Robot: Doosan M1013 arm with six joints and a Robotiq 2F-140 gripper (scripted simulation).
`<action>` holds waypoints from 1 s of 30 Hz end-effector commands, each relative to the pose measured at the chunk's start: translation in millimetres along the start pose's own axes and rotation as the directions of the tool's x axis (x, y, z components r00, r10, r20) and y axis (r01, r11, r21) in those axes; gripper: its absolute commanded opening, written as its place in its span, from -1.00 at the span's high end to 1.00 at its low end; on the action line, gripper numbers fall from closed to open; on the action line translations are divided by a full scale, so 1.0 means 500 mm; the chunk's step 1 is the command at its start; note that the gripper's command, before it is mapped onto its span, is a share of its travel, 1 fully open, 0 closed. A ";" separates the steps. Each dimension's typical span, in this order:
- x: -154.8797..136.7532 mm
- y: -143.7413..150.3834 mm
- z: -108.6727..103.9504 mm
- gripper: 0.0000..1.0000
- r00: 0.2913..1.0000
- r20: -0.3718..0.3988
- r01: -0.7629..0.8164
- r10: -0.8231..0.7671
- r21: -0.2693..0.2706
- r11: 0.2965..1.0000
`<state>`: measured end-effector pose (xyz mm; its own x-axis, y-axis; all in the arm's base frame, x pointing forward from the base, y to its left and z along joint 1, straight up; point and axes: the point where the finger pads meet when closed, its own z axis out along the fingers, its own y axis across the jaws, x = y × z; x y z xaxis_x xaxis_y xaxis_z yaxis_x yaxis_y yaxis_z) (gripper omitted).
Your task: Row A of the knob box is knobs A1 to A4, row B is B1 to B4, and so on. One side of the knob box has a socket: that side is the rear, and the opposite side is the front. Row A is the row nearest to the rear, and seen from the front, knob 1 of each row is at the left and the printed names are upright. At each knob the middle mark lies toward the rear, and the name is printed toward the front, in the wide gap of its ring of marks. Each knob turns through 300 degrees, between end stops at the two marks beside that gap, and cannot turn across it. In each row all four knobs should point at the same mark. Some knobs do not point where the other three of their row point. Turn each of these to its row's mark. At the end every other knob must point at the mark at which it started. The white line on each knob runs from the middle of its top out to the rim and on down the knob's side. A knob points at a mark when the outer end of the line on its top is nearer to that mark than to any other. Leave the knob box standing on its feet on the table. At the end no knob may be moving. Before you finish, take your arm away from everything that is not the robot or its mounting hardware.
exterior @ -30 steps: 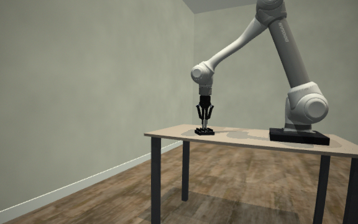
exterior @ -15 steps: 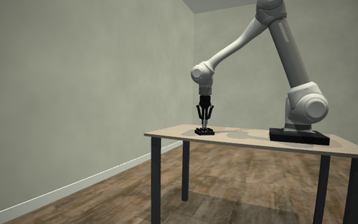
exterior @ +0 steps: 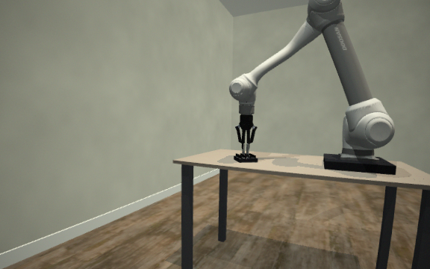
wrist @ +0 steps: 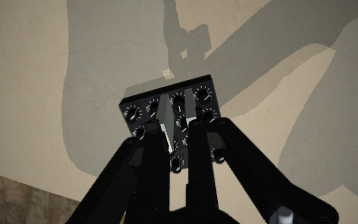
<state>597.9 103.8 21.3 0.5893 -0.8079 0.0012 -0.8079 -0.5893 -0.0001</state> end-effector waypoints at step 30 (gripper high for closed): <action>0.000 0.000 -0.075 0.77 1.000 0.000 0.000 0.000 0.000 1.000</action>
<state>597.8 103.8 57.1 0.5893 -0.8079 0.0012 -0.8079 -0.5893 -0.0001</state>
